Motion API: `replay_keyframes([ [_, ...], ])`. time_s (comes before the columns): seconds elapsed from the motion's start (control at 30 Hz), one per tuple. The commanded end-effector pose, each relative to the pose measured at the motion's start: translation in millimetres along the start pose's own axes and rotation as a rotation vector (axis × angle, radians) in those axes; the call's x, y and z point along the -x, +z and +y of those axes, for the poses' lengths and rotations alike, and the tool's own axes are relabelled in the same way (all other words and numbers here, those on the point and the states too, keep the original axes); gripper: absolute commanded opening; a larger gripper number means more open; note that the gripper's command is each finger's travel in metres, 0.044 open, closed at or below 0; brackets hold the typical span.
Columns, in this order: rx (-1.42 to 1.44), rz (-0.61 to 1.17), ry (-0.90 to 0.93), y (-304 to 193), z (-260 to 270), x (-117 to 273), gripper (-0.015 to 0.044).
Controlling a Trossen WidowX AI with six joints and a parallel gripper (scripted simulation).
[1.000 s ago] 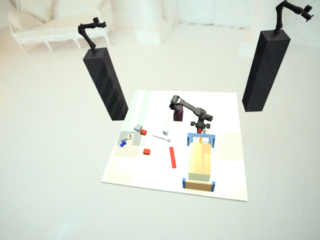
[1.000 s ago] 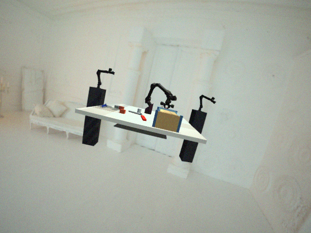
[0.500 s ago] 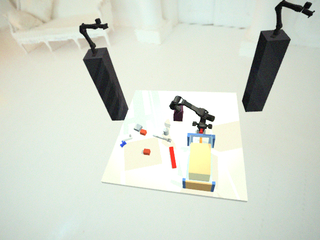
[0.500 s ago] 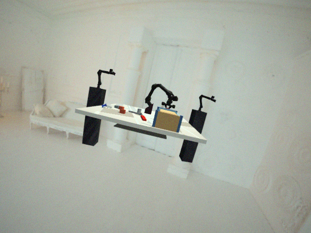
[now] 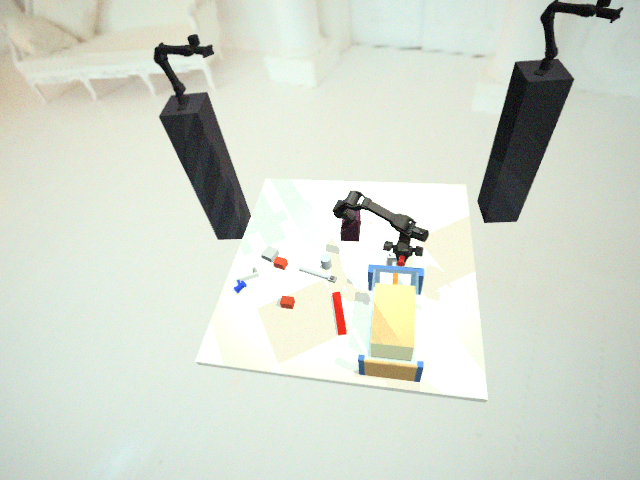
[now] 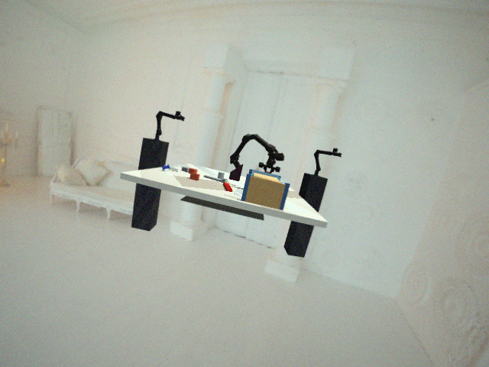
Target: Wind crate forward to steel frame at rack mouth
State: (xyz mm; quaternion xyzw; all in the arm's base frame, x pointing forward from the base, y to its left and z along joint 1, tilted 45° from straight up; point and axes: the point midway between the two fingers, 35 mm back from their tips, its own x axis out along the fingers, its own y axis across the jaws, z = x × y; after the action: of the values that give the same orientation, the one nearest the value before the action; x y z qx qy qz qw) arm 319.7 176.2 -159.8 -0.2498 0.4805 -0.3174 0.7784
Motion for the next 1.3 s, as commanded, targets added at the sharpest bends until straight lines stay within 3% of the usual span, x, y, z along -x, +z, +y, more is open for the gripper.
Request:
replay_keyframes([
  [0.0, -0.009, 0.012, 0.022, -7.5, 12.4, 2.6, 0.0],
  [1.27, -0.009, 0.014, 0.027, -37.8, 47.8, 19.4, 0.0],
])
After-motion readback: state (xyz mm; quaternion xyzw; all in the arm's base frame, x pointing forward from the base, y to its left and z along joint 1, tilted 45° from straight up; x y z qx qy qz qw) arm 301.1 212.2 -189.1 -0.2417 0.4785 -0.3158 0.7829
